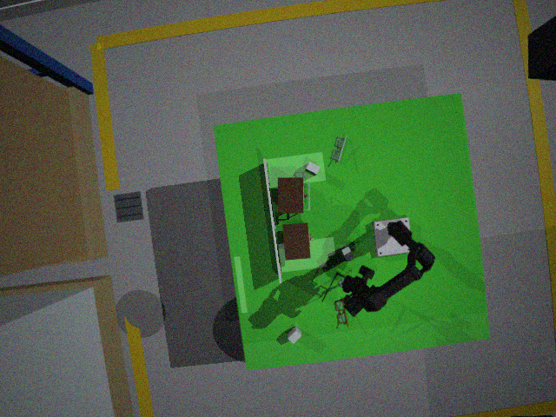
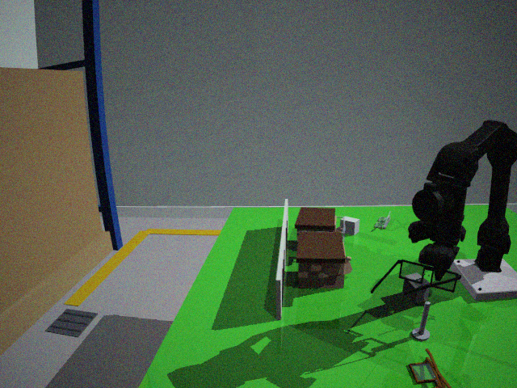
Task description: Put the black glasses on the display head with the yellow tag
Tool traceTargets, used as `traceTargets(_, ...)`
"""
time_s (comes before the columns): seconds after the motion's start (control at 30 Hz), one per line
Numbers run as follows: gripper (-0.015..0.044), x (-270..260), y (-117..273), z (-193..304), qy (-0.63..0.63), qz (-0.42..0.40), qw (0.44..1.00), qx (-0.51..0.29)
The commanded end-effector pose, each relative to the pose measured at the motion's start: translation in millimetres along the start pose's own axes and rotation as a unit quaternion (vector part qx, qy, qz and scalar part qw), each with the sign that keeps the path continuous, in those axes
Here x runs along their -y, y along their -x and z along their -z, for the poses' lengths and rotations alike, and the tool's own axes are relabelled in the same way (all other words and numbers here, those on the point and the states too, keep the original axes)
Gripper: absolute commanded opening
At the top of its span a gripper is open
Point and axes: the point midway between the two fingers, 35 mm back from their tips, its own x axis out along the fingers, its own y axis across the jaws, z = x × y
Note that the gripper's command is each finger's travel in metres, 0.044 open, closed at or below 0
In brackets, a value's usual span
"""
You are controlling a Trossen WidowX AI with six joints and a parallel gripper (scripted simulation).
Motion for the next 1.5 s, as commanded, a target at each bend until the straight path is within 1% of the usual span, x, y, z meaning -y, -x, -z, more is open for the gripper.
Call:
traceTargets(0.0, 0.0000, 0.3, -17.2, 0.1, 0.002, 0.007, 1.000, -0.005)
traceTargets(0.33, 0.0000, 2.3, -57.4, 1.0, 0.002, 0.007, 1.000, -0.005)
traceTargets(1.47, 0.0000, 13.3, -58.2, -14.5, 0.002, 0.007, 1.000, -0.005)
